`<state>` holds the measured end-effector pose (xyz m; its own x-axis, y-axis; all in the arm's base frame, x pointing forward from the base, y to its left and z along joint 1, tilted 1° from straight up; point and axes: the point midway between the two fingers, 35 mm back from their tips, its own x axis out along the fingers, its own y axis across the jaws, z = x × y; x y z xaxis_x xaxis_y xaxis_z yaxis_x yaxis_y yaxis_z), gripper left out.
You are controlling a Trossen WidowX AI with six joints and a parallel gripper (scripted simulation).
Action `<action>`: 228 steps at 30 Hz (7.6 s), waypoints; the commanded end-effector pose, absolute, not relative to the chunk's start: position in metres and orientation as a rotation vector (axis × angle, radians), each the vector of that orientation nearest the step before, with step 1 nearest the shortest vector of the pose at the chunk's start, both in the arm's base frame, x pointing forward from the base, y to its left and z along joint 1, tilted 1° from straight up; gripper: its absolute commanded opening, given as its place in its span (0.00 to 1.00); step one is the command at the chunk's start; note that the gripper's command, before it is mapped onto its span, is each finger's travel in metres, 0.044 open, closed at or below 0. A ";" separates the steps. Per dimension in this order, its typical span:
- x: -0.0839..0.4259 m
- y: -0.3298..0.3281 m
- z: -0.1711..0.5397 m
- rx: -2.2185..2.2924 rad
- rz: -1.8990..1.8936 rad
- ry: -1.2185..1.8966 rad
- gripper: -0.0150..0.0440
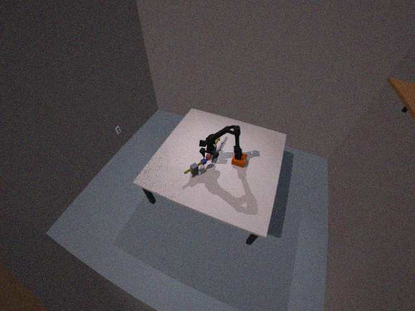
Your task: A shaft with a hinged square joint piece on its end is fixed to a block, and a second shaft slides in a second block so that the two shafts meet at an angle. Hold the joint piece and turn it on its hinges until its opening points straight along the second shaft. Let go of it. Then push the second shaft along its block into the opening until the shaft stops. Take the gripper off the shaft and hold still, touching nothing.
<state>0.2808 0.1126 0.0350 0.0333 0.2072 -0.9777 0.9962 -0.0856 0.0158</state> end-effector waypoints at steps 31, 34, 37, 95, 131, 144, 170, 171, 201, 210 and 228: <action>0.281 0.117 0.074 1.044 -1.261 1.079 1.00; 0.283 0.117 0.083 0.977 -1.187 1.141 1.00; 0.284 0.117 0.092 0.909 -1.110 1.199 1.00; 0.275 0.090 0.184 0.382 -0.250 1.581 1.00; 0.273 0.023 0.142 1.597 -0.910 1.512 1.00; 0.272 0.020 0.141 1.648 -0.936 1.502 1.00; 0.284 -0.091 0.140 0.869 -0.469 1.459 1.00; 0.284 -0.096 0.140 0.836 -0.453 1.460 1.00; 0.256 -0.207 0.147 0.047 -0.094 1.555 1.00; 0.257 -0.208 0.137 0.223 -0.269 1.546 1.00; 0.259 -0.212 0.108 0.705 -0.754 1.442 1.00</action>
